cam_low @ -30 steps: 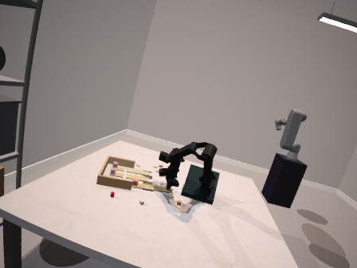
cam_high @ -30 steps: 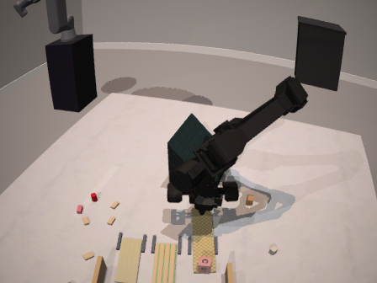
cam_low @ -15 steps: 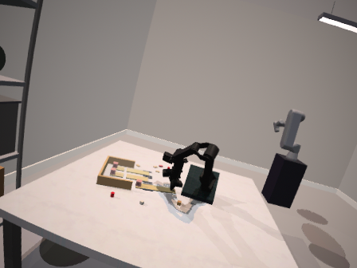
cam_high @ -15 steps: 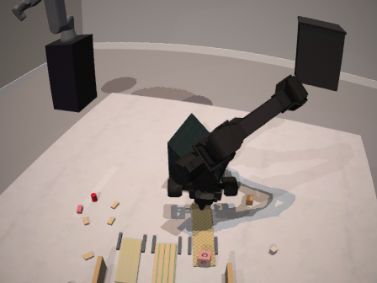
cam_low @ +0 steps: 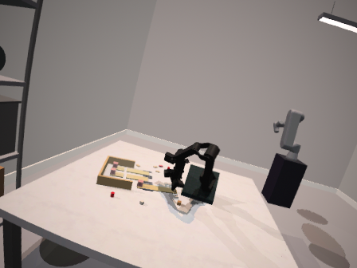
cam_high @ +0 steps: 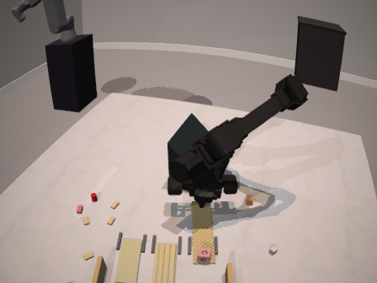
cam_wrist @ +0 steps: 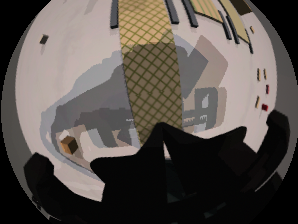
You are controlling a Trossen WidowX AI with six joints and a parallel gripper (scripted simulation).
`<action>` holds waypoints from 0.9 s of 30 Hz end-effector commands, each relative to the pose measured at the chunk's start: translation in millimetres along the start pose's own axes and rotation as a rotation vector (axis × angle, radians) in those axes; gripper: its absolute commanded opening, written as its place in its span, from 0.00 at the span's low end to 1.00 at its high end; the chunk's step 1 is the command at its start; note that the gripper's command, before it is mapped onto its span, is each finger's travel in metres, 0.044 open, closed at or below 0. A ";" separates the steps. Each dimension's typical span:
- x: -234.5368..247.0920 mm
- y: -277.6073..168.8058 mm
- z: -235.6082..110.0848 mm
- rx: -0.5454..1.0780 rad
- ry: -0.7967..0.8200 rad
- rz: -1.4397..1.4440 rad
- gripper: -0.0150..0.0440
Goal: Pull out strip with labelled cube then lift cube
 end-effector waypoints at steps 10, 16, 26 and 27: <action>-1.1 2.3 -42.1 0.021 0.005 0.008 0.25; -3.2 11.6 -40.8 0.021 0.004 0.092 0.39; -11.8 49.6 -42.8 0.019 0.003 0.193 0.83; -12.6 52.9 -43.1 0.019 0.003 0.193 0.88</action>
Point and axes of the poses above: the point midway between the two fingers, 35 mm back from their tips, its own z axis out along the fingers, its own x axis across the jaws, y = z × x, the point moved 5 cm from there along -z, back along the fingers, and after that the axes turned 12 degrees about -z, right-handed, at the moved point
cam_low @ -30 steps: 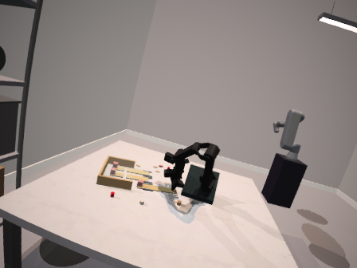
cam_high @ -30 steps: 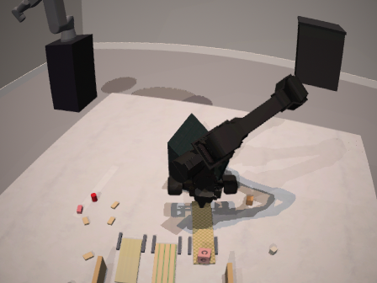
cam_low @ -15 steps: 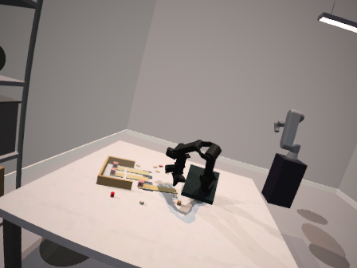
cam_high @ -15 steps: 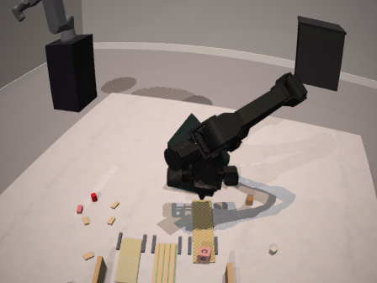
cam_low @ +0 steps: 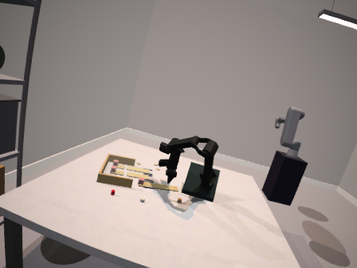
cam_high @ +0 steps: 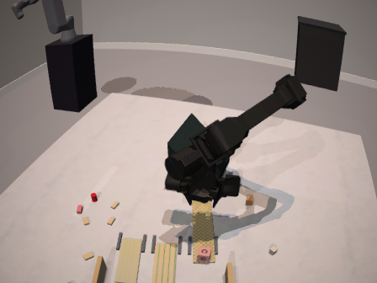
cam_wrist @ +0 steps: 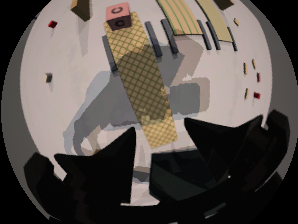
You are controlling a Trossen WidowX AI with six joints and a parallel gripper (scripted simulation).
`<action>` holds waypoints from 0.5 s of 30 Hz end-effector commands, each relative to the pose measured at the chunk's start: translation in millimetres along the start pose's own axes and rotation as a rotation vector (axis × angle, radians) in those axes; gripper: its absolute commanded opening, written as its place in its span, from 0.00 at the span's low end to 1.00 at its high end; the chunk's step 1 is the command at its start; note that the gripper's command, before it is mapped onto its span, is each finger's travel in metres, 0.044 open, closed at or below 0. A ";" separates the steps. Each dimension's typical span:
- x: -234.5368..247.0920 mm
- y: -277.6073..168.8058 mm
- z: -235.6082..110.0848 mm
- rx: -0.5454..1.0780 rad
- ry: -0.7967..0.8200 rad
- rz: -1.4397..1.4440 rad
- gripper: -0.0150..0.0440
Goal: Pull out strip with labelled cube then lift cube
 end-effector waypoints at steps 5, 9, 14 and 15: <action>-1.1 28.8 -3.6 -0.005 0.002 0.006 1.00; -1.8 42.5 -5.2 -0.006 0.002 0.006 1.00; -2.6 59.7 -7.3 -0.007 0.002 0.005 1.00; -2.3 63.3 -7.8 -0.007 0.002 0.005 1.00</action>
Point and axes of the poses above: the point midway between the two fingers, 35 mm back from their tips, its own z axis out along the fingers, its own x axis across the jaws, y = z × x, the point moved 5 cm from there along -z, back along the fingers, and after that the axes turned 12 degrees about -z, right-handed, at the moved point
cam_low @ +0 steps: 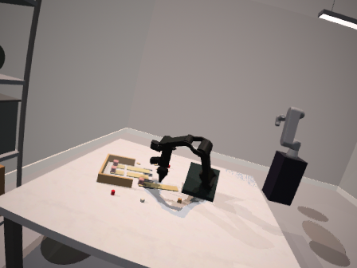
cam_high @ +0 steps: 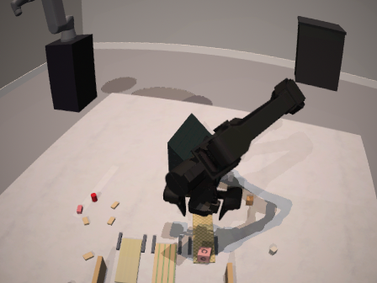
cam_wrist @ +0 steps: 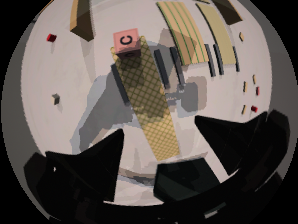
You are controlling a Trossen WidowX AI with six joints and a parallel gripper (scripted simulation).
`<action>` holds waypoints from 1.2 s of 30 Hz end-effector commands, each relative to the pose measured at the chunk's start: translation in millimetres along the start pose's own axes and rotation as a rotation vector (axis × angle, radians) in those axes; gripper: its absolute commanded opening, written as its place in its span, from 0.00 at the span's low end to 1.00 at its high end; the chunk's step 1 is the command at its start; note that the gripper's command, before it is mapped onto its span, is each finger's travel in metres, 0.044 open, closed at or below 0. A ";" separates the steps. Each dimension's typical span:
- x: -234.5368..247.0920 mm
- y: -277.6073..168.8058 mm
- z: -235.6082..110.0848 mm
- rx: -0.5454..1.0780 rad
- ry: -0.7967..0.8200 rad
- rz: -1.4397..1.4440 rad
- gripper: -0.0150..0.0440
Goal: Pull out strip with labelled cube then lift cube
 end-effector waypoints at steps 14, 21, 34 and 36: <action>1.0 60.0 -8.3 -0.007 0.002 -0.001 1.00; 1.2 84.1 -12.0 -0.008 0.002 -0.003 1.00; 2.1 108.1 -10.8 -0.009 0.002 -0.004 0.78; 1.9 108.3 -7.5 -0.009 0.002 -0.004 0.69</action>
Point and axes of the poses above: the point midway between the two fingers, 35 mm back from their tips, its own z axis out along the fingers, its own x axis across the jaws, y = z × x, the point moved 5 cm from there along -z, back along the fingers, and after that the axes turned 12 degrees about -z, right-handed, at the moved point
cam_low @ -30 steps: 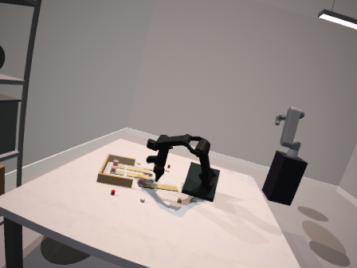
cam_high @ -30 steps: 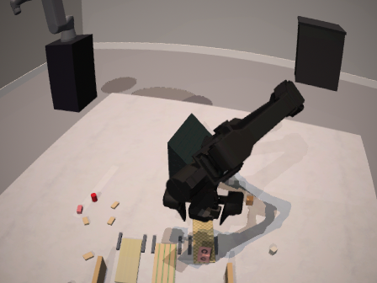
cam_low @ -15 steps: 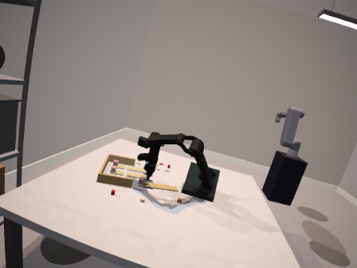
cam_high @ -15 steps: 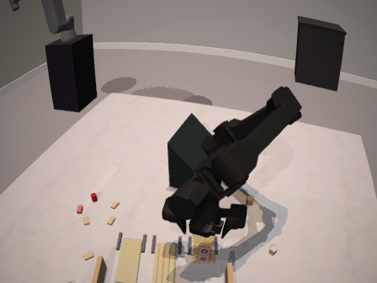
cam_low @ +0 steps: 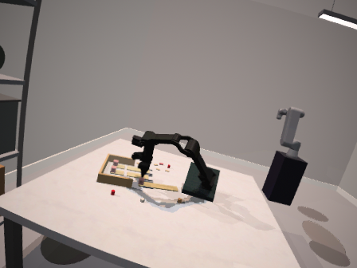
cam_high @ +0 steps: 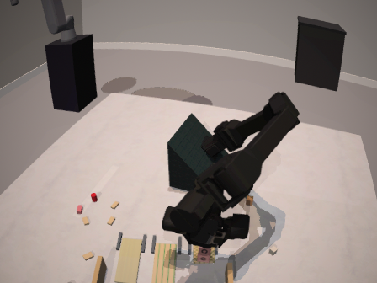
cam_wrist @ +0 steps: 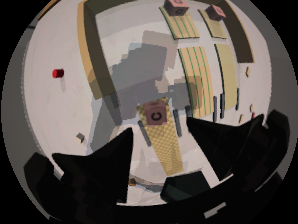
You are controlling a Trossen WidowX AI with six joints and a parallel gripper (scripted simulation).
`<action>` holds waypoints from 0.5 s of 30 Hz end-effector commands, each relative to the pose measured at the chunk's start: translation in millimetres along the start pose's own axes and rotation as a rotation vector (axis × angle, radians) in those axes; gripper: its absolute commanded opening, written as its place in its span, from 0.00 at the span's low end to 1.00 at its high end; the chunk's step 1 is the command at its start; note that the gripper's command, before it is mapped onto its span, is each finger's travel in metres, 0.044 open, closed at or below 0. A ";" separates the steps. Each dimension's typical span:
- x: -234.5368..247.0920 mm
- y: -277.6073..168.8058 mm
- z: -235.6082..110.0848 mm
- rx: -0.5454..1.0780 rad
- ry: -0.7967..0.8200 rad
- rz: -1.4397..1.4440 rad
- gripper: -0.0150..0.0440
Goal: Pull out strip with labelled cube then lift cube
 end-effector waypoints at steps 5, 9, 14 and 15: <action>0.0 1.8 12.3 -0.003 0.004 0.002 0.68; -0.1 2.0 18.8 -0.003 0.004 0.002 0.68; -0.1 2.1 27.0 -0.003 0.004 0.002 0.68; -0.1 2.1 28.6 -0.003 0.004 0.002 0.68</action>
Point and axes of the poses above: the point midway between the two fingers, 35 mm back from their tips, its own z axis out along the fingers, its own x axis across the jaws, y = z × x, the point moved 5 cm from there along -z, back along the fingers, and after that the axes turned 12 degrees about -z, right-handed, at the moved point
